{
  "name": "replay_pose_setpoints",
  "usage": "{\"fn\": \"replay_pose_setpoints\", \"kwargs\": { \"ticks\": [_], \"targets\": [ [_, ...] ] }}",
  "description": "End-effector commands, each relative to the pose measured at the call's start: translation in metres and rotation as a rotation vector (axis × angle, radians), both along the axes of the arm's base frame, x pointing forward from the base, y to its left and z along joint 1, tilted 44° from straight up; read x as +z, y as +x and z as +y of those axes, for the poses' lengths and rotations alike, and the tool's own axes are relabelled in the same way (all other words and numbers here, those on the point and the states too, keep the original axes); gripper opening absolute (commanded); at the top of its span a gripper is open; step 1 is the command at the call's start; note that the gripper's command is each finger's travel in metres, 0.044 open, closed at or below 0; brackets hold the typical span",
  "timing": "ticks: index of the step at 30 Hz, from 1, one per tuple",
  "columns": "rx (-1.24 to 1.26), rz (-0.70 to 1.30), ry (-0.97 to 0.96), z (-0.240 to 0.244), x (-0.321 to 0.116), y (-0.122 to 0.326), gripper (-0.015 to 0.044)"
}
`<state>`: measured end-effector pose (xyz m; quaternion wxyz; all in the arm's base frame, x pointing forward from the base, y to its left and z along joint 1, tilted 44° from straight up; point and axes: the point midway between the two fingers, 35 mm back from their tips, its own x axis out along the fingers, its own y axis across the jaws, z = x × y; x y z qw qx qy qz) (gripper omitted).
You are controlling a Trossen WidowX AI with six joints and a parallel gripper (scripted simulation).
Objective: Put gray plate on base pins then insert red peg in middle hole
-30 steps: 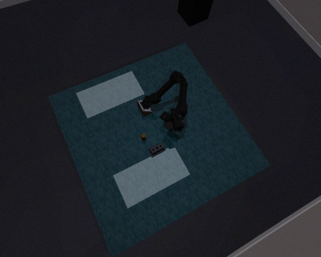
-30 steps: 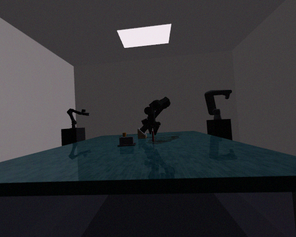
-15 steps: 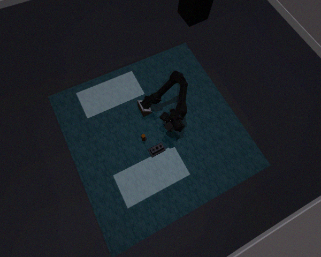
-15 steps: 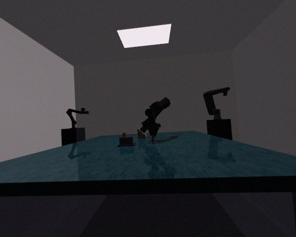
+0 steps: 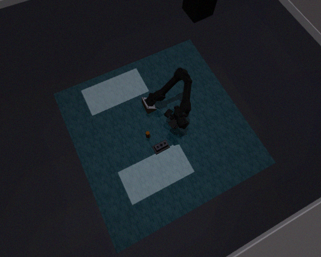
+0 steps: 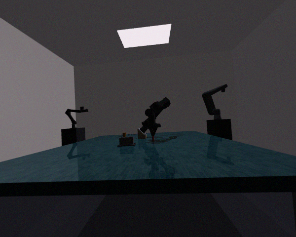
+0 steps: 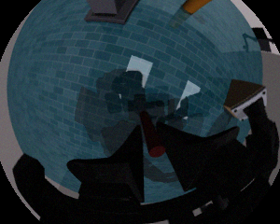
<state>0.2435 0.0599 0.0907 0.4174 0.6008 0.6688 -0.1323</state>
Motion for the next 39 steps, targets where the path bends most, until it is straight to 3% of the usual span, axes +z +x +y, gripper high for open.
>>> {"fn": "replay_pose_setpoints", "kwargs": {
  "ticks": [1, 15, 39],
  "targets": [
    [-0.002, -0.001, 0.001, 0.0, 0.001, 0.0, 0.0],
    [-0.002, -0.001, -0.001, -0.004, 0.004, 0.0, 0.0],
    [-0.006, -0.003, -0.009, -0.049, 0.05, 0.0, 0.0]
  ]
}}
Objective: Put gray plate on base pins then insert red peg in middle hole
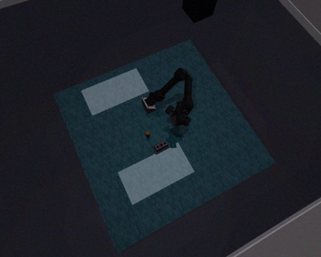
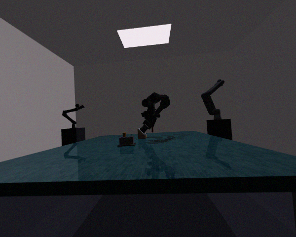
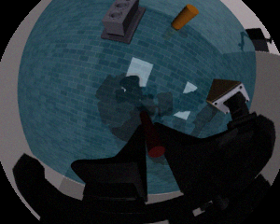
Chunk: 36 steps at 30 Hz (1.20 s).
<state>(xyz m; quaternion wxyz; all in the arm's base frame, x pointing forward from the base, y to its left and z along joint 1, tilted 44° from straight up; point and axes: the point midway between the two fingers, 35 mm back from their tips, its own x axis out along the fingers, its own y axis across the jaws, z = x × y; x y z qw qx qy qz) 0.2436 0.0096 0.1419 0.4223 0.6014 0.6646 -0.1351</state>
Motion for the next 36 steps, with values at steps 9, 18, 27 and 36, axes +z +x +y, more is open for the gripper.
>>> {"fn": "replay_pose_setpoints", "kwargs": {
  "ticks": [9, 18, 27, 36],
  "targets": [
    [0.001, 0.004, -0.002, -0.014, -0.009, 0.016, 0.0],
    [0.001, 0.004, -0.004, -0.032, -0.019, 0.033, 0.0],
    [0.001, 0.004, -0.006, -0.05, -0.031, 0.049, 0.0],
    [0.003, 0.002, -0.006, -0.068, -0.045, 0.063, 0.0]
  ]
}}
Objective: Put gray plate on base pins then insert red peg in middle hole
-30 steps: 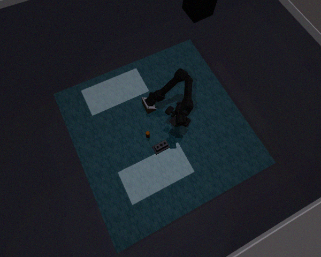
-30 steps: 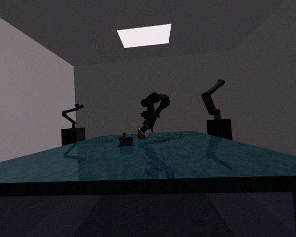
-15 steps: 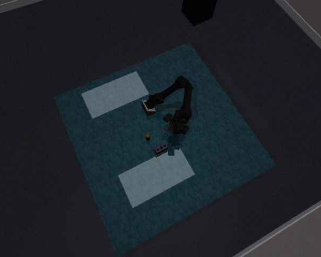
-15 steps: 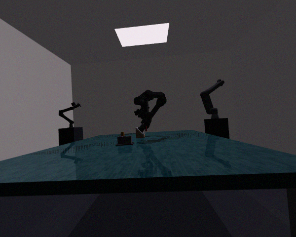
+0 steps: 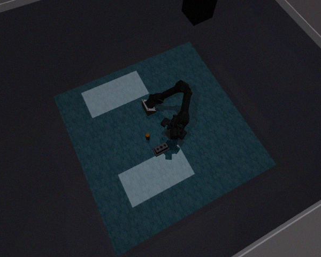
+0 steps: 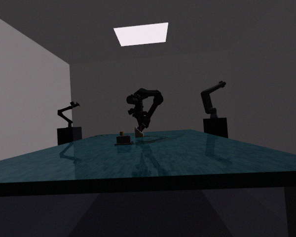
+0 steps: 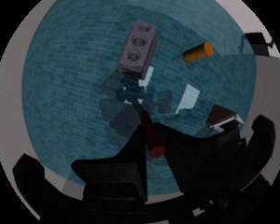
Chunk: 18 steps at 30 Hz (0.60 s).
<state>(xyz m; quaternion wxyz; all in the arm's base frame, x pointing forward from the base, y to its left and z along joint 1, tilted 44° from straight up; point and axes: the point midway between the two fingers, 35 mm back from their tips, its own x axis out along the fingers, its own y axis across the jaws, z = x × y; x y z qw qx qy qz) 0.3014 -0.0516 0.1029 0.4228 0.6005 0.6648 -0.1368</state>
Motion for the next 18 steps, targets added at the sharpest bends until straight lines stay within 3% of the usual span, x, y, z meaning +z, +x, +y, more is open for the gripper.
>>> {"fn": "replay_pose_setpoints", "kwargs": {
  "ticks": [1, 18],
  "targets": [
    [0.003, 0.0, -0.002, -0.009, -0.008, 0.007, 0.0],
    [0.004, 0.0, -0.001, -0.044, -0.04, 0.029, 0.0]
  ]
}}
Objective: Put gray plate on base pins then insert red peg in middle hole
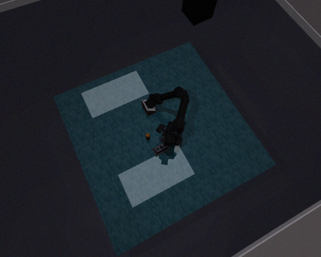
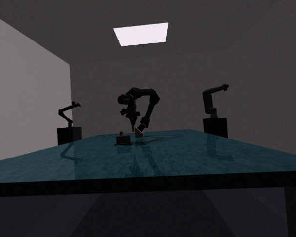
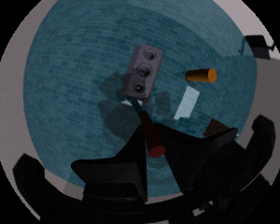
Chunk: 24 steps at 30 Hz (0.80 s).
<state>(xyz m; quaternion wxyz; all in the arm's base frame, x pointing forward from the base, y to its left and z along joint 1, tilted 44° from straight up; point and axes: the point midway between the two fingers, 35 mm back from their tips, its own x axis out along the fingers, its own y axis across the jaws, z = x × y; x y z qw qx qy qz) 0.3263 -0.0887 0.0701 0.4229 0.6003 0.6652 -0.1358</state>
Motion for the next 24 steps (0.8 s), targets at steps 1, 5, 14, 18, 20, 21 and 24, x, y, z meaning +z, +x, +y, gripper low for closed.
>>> {"fn": "replay_pose_setpoints", "kwargs": {
  "ticks": [1, 5, 14, 18, 20, 21, 24],
  "targets": [
    [0.002, 0.001, -0.002, -0.009, -0.01, 0.005, 0.0],
    [0.002, 0.001, -0.001, -0.017, -0.019, 0.009, 0.0],
    [0.003, 0.0, 0.002, -0.036, -0.04, 0.016, 0.0],
    [0.003, 0.0, 0.003, -0.043, -0.049, 0.019, 0.0],
    [0.003, 0.0, 0.003, -0.045, -0.051, 0.019, 0.0],
    [0.003, 0.0, 0.003, -0.045, -0.051, 0.019, 0.0],
    [0.003, 0.0, 0.003, -0.045, -0.051, 0.019, 0.0]
  ]
}}
